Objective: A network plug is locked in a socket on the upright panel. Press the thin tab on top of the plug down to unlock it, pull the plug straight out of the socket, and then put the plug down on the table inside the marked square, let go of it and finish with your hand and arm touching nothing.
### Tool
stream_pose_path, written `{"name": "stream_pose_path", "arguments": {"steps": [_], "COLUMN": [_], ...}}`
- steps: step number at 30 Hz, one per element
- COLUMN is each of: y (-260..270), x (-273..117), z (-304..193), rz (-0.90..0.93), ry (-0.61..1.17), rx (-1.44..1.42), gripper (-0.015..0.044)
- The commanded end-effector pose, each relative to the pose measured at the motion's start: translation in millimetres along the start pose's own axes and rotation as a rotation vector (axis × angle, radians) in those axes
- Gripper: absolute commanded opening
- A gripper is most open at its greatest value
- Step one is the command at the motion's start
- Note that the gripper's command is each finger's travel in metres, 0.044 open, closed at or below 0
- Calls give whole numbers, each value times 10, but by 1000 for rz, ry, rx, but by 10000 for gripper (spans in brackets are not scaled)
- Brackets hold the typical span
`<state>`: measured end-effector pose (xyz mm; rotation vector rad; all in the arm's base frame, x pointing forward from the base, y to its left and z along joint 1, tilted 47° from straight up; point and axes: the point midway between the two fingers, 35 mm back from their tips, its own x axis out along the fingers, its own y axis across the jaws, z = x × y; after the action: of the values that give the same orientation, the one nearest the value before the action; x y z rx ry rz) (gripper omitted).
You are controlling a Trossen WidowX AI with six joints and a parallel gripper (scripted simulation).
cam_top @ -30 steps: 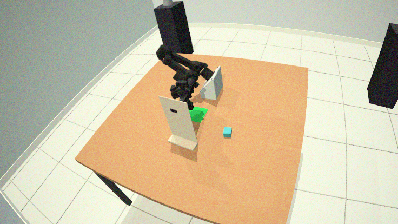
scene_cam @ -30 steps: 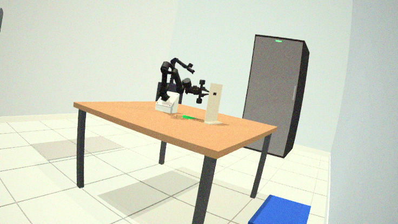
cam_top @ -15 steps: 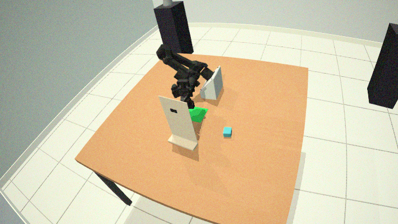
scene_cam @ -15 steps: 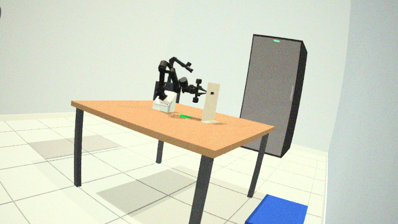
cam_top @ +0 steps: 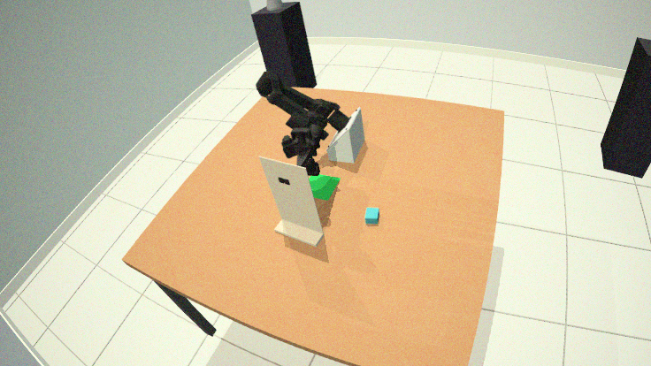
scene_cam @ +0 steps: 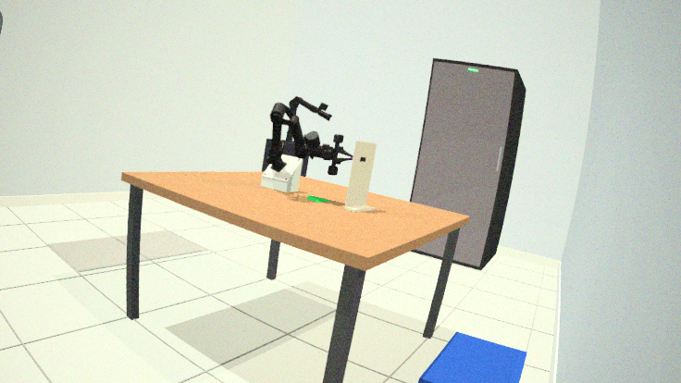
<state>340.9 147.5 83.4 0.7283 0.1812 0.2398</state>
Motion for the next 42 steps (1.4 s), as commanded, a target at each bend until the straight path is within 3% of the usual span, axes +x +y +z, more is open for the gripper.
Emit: {"name": "stream_pose_path", "arguments": {"steps": [1,34,42], "y": [5,7,207], "x": [-30,-214,-270], "z": [-5,-78,-90], "rz": [-2,-21,-13], "ry": [-1,20,12], "rx": [5,0,1], "gripper": [0,0,0]}}
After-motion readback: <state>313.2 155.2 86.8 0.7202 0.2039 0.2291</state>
